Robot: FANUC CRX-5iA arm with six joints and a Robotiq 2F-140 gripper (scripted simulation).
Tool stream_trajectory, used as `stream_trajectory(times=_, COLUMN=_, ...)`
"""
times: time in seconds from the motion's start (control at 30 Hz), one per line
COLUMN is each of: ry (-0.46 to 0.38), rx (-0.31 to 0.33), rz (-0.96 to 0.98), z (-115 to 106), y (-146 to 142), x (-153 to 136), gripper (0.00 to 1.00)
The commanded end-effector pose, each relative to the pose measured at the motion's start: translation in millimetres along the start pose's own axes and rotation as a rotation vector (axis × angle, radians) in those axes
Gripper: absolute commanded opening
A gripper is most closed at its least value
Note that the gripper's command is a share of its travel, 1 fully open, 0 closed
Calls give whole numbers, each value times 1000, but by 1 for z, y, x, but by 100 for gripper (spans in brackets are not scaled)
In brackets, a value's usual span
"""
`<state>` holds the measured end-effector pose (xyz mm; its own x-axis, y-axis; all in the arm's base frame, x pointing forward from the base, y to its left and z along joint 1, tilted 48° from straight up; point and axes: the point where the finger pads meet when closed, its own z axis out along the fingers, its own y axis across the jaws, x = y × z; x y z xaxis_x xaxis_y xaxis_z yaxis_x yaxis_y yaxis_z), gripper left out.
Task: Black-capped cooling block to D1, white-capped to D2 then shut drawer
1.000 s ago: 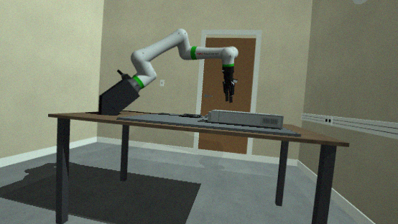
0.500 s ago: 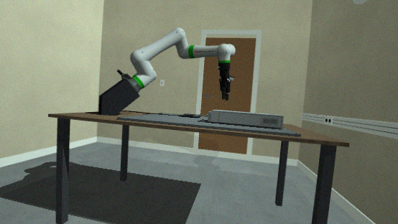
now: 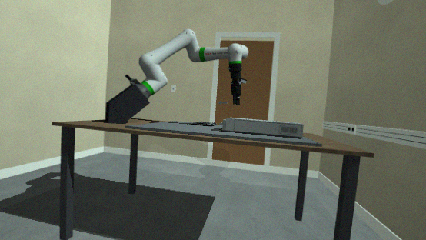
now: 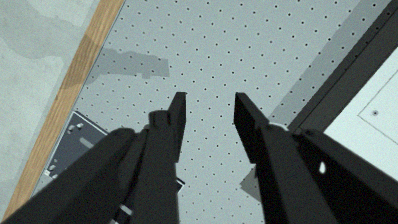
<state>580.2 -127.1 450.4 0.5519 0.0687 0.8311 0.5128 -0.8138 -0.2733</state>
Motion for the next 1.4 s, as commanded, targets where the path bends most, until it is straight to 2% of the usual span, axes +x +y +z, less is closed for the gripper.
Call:
stream_trajectory(times=0.0, ry=-7, rx=-11, rz=21, z=-7, y=2, x=-11, gripper=35)
stream_trajectory(times=0.17, ry=-8, rx=-11, rz=21, z=-16, y=3, x=-29, gripper=35)
stream_trajectory(times=0.33, ry=-32, rx=-42, rz=91, z=-22, y=3, x=-40, gripper=35)
stream_trajectory(times=0.6, ry=-33, rx=-43, rz=92, z=-36, y=3, x=-69, gripper=35)
stream_trajectory(times=0.7, ry=-56, rx=-73, rz=163, z=-40, y=2, x=-80, gripper=35)
stream_trajectory(times=1.0, ry=-56, rx=-74, rz=164, z=-51, y=0, x=-105, gripper=35)
stream_trajectory(times=1.1, ry=-78, rx=-102, rz=236, z=-56, y=-2, x=-116, gripper=35)
stream_trajectory(times=1.37, ry=-78, rx=-103, rz=237, z=-66, y=-6, x=-142, gripper=35)
